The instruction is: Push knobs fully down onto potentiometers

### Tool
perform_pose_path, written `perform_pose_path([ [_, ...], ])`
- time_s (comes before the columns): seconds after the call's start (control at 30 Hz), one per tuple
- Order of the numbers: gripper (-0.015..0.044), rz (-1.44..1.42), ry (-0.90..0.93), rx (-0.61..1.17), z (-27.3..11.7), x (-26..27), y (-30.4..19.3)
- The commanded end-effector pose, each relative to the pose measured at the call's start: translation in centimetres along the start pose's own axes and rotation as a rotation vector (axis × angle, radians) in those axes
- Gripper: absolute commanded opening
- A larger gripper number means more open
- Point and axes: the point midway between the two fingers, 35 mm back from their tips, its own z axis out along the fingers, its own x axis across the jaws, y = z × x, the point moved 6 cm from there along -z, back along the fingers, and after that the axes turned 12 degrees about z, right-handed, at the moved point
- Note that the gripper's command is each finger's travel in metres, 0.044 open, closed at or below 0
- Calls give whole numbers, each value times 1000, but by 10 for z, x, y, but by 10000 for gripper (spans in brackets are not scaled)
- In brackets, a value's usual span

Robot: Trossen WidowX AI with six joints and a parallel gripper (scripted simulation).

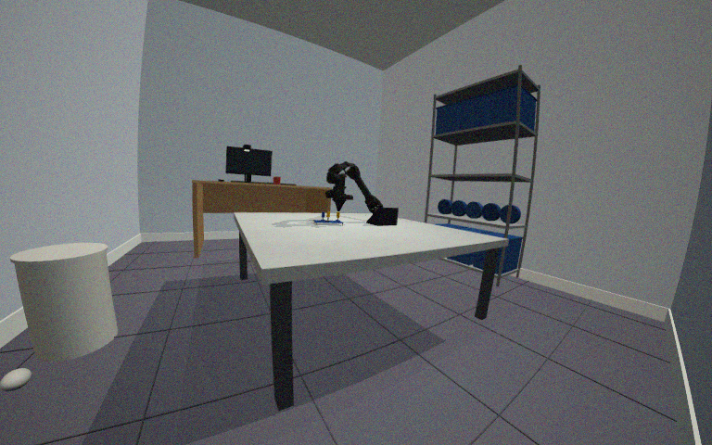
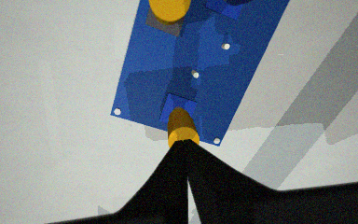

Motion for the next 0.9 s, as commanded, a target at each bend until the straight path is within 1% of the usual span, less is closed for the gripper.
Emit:
perform_pose_path([
  [0.0, 0, -3, -4, -4, 1, 0, 0],
  [0.87, 0, -3, -4, -4, 6, 0, 0],
])
